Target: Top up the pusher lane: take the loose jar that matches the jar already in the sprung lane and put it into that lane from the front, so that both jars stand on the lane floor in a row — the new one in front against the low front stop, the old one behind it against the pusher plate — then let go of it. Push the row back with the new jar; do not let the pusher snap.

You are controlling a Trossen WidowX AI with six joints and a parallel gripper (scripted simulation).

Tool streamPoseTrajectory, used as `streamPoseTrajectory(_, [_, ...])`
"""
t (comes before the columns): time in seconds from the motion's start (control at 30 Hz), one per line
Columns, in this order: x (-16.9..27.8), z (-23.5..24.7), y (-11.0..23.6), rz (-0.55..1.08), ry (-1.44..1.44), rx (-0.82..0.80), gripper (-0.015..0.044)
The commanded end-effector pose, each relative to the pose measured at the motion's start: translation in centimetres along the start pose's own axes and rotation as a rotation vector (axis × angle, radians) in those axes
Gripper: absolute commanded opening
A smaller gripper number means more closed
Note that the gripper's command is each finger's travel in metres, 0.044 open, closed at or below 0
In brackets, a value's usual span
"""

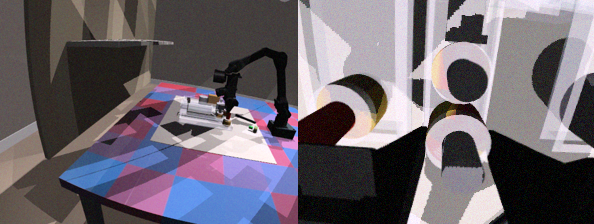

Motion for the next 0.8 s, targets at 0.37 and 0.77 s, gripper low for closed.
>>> streamPoseTrajectory(0.37, [-0.82, -0.13, 0.39, -0.034, -0.007, 0.004, 0.0000])
streamPoseTrajectory(0.77, [-0.91, -0.14, 0.29, -0.034, -0.007, 0.004, 0.0000])
Point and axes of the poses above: the point midway between the two fingers, 35 mm back from their tips, its own y axis back along the fingers, its own z axis across the jaws, x = y × z, the point moved 8 cm from there along y, back along the fingers, and after that the axes turned 5 degrees about y, right-handed, at the moved point
